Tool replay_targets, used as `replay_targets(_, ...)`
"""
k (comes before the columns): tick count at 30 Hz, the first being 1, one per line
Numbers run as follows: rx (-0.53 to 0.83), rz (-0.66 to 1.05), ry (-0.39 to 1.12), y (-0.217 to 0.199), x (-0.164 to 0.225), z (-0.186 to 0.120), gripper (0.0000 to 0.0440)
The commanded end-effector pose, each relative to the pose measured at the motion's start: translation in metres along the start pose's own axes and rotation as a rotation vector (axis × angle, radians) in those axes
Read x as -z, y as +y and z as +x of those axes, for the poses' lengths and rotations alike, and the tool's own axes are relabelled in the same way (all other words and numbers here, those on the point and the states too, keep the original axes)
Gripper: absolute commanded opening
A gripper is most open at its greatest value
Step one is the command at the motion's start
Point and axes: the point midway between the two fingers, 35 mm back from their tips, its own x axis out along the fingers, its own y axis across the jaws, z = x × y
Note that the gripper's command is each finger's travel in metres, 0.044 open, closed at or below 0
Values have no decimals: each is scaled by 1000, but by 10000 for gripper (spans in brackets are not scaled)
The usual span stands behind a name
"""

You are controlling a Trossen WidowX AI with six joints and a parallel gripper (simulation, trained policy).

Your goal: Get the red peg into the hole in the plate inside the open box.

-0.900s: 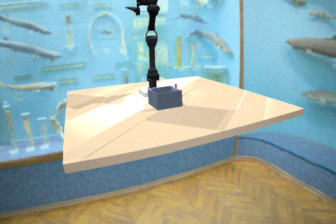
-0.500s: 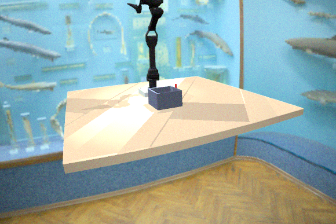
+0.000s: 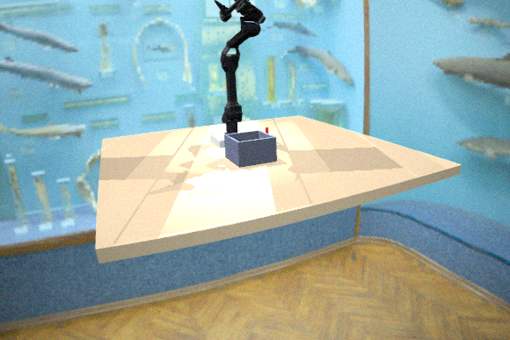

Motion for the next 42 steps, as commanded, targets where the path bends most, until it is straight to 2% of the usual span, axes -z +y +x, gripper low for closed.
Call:
replay_targets(1,-128,-24,95,23,36,-19,440)
replay_targets(11,-380,-66,348,57,114,-78,440)
replay_targets(21,-563,-105,650,59,183,-155,440)
replay_targets(32,-663,-174,1019,26,240,-245,440)
replay_targets(42,-644,-274,1363,-33,271,-322,440)
